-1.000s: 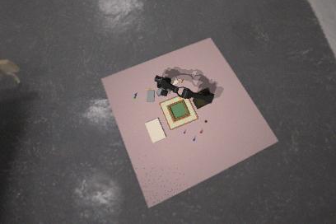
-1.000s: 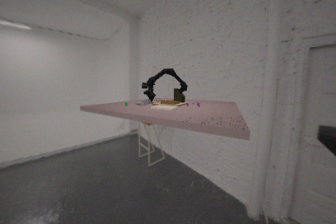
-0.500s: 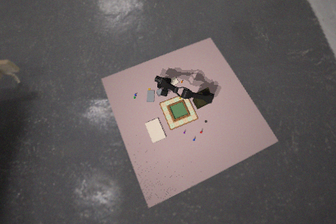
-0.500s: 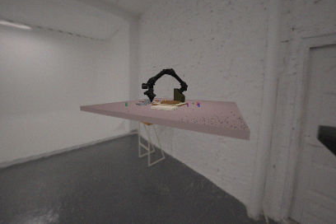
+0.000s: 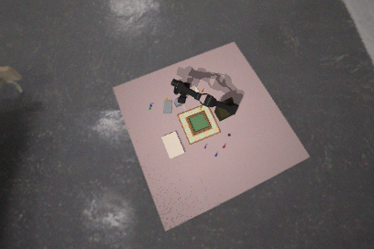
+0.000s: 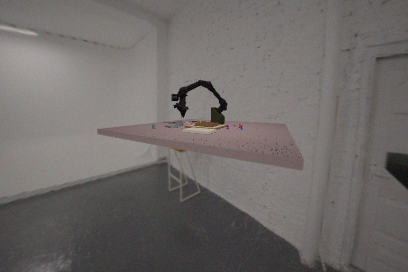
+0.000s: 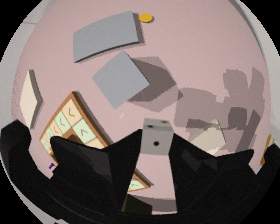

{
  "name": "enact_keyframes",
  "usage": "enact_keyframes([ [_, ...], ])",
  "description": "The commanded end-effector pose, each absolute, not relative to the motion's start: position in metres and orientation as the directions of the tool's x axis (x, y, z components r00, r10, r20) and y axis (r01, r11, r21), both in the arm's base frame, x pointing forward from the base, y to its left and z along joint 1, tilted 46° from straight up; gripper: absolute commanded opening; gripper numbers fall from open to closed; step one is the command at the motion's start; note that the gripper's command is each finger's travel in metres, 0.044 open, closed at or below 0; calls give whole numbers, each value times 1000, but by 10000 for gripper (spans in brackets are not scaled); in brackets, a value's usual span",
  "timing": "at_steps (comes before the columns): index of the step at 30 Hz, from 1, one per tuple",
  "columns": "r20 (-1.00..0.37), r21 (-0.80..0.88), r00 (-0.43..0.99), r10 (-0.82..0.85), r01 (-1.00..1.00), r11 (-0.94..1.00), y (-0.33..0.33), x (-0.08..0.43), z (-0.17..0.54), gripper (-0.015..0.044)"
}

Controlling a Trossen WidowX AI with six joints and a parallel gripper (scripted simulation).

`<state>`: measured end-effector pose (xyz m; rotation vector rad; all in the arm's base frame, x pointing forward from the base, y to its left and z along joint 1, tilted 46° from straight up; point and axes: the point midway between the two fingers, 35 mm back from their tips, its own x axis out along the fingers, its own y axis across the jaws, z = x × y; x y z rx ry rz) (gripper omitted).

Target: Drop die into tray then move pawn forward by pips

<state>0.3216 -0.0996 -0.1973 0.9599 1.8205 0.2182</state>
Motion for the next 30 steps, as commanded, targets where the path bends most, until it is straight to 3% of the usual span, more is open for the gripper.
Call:
enact_keyframes([
  [1,-711,545,-147,688,503,671,-126,329,-172,0],
  [11,-711,540,-148,688,512,668,-136,330,-156,0],
  [30,-721,376,-155,675,731,569,-66,335,-95,0],
])
